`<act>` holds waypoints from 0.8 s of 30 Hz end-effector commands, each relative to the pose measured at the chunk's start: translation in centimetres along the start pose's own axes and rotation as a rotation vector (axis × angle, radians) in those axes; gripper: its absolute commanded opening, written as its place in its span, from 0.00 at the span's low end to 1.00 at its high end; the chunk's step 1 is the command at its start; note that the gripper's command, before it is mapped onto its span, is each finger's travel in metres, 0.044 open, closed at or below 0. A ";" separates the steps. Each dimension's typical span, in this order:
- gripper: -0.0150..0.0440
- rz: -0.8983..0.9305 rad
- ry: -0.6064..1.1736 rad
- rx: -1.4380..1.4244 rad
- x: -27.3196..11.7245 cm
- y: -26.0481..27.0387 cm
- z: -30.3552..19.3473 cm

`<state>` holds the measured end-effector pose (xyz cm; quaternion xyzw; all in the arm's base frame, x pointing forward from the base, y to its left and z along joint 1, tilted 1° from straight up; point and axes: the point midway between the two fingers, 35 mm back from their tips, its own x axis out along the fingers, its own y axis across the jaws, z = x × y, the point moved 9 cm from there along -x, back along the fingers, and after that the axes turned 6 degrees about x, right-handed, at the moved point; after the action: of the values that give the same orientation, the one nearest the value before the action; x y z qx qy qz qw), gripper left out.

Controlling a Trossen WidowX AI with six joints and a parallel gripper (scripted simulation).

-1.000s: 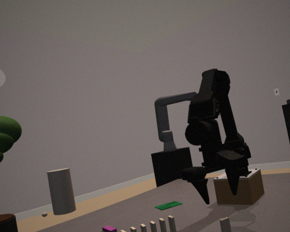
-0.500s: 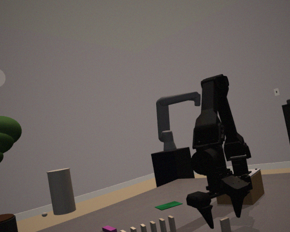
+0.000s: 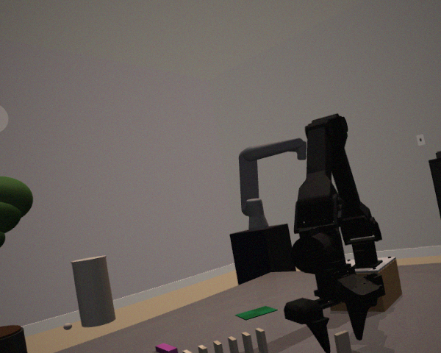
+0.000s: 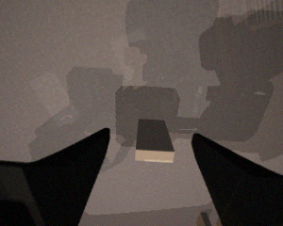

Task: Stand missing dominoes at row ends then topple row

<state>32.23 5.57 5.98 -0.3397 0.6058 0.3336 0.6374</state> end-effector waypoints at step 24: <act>0.44 -0.001 0.000 -0.001 -11.2 -0.4 0.4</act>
<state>32.43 5.60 12.24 -0.3360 0.6170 0.3376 0.6264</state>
